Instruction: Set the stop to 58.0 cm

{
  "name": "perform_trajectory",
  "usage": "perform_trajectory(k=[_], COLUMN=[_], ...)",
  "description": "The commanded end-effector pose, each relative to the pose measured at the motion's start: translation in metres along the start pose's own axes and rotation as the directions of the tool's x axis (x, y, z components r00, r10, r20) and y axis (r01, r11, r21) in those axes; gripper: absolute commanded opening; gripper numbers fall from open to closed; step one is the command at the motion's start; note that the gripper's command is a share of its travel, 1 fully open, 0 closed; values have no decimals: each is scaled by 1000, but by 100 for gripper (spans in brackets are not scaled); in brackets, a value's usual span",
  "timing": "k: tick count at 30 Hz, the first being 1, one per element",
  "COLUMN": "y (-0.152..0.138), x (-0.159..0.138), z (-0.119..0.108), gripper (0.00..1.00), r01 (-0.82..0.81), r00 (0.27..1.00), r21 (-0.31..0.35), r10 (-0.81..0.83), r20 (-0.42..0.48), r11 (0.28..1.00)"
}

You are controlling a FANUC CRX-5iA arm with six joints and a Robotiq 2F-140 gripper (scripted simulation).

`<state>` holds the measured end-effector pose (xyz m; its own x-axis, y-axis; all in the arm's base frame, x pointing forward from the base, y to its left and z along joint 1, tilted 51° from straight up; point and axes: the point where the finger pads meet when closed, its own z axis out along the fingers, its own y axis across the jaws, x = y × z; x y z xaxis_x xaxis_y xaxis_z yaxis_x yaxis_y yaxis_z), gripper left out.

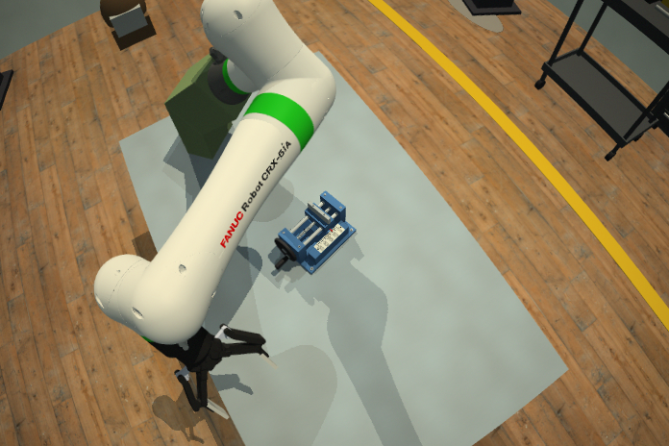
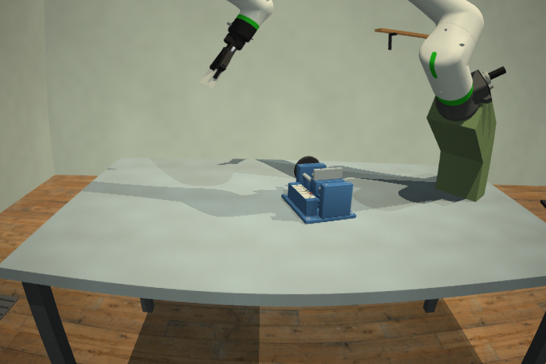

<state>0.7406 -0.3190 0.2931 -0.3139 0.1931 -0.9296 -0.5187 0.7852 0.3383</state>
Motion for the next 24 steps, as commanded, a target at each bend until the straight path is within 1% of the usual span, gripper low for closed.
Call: perform_trajectory(k=[1,2,3,4,5,7,8,10,11,13,14,16,17,19,20,23,24], y=[30,30,43,43,58,58,74,74,93,93,112,112,132,132,153,153,173], x=[19,19,28,28,39,39,51,51,65,65,80,80,97,97,115,115,133], z=[8,8,10,10,13,13,14,14,15,15,15,15,13,13,11,11,7], gripper=[100,100,100,100,100,100,100,100,100,100,100,100,100,100,100,100,100], r01=[157,157,222,222,295,295,372,372,453,453,532,532,608,608,676,676,735], r00=[986,986,972,972,949,949,917,917,874,874,820,820,755,755,680,680,599], r21=[1,1,-6,-6,-19,-19,-37,-37,-63,-63,-96,-96,-136,-136,-181,-181,-230], r10=[-157,-157,-222,-222,-295,-295,-374,-374,-457,-457,-540,-540,-622,-622,-699,-699,-769], r20=[-58,-58,-82,-82,-109,-109,-137,-137,-164,-164,-188,-188,-207,-207,-219,-219,-223], r11=[988,988,975,975,955,955,927,927,889,889,841,841,782,782,714,714,638])
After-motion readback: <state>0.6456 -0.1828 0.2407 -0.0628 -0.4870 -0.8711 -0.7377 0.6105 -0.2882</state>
